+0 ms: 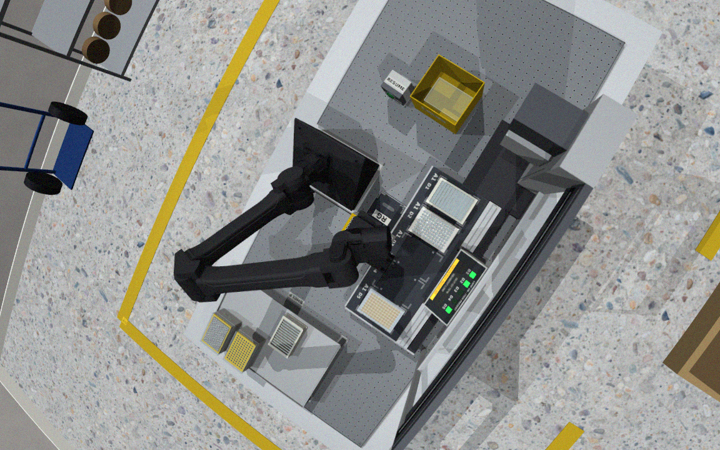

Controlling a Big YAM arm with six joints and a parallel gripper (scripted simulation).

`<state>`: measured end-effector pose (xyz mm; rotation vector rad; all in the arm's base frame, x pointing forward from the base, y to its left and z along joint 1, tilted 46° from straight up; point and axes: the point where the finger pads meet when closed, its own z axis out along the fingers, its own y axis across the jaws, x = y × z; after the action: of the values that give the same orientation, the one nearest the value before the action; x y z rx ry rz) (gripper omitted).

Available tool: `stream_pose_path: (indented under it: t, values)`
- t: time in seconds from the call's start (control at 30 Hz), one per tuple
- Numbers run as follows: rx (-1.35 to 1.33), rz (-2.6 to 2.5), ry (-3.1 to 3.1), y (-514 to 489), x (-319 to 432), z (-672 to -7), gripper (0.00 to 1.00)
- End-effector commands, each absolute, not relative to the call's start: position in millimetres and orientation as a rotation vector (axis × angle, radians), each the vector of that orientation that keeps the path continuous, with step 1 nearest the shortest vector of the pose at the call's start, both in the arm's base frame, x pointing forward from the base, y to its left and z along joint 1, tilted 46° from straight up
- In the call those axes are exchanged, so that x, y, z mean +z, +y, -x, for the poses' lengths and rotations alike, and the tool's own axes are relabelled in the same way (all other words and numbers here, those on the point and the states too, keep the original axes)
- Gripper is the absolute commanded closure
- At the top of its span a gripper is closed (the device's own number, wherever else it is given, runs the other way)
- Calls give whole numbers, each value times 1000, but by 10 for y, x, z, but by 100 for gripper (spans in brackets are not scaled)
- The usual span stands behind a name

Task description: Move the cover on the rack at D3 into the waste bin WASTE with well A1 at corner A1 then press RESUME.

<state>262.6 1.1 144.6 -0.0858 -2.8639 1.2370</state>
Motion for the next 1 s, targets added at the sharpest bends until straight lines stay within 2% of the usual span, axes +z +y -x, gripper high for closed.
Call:
stream_pose_path:
  t: [0.0,0.97]
  values:
    - [1213,110,-2923,68,1548,-2989,100]
    - [1221,111,-2918,-30,1544,-4232,100]
